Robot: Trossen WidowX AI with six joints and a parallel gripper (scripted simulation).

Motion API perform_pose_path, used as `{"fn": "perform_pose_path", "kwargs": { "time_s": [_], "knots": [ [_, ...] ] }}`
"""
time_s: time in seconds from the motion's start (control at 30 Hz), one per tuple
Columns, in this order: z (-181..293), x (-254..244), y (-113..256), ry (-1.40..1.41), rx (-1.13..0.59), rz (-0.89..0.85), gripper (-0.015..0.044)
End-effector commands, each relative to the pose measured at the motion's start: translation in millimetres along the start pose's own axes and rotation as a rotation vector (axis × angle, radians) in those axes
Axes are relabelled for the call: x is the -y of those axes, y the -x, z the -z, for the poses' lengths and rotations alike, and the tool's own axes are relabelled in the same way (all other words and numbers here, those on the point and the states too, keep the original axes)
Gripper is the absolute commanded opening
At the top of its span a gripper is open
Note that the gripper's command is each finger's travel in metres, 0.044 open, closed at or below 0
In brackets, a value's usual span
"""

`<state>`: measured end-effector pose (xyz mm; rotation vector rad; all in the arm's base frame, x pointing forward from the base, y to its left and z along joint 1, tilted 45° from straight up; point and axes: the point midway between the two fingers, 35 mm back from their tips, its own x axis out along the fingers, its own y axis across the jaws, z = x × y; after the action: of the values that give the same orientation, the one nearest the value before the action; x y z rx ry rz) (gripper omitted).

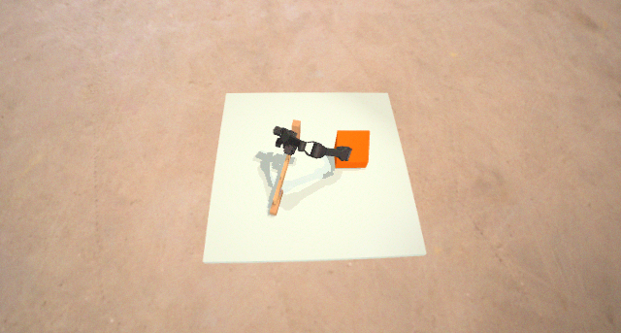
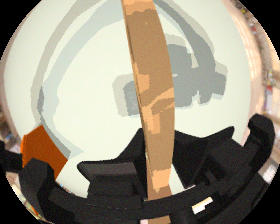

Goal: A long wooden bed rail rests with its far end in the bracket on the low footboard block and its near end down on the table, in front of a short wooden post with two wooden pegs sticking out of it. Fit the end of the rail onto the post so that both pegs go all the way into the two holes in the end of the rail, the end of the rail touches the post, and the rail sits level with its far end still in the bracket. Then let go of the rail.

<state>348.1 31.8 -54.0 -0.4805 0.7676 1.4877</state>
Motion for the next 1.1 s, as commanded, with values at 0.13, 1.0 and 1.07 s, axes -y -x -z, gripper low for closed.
{"fn": "perform_pose_path", "kwargs": {
  "time_s": [0.13,1.0,1.07],
  "knots": [
    [0.3,4.0,2.6,-0.002,0.005,0.018,0.0000],
    [0.4,-0.4,3.4,-0.002,0.005,0.018,0.0000],
    [0.4,-0.4,3.4,-0.002,0.005,0.018,0.0000]
  ]
}}
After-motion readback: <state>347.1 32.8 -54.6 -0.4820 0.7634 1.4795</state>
